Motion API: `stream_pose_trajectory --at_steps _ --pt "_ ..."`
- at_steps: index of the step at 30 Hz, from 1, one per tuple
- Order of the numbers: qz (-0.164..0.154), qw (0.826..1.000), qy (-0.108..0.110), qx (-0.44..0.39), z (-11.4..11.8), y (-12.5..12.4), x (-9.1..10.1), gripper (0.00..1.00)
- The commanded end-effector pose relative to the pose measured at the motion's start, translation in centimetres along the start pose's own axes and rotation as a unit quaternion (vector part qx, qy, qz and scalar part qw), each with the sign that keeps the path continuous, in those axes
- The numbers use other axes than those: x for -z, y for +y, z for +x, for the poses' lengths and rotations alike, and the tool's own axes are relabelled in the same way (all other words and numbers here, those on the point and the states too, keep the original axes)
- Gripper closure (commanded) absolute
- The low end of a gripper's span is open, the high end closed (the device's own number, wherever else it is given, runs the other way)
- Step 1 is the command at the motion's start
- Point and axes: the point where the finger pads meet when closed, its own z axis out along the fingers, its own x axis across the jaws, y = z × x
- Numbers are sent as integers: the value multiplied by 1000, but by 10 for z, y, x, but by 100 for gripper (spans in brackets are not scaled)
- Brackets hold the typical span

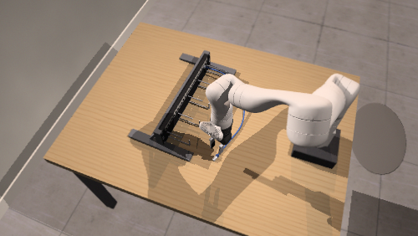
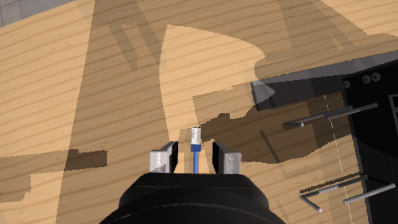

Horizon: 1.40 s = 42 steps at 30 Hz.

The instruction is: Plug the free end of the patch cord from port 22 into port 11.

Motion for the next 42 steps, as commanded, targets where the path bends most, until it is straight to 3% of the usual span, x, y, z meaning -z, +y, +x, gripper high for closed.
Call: stream_pose_trajectory --at_steps 1,27,42 --pt "-1 1000 0 -1 1 1 -3 27" --pt "-1 1000 0 -1 1 1 -47 27" --pt "-1 1000 0 -1 1 1 -56 27"
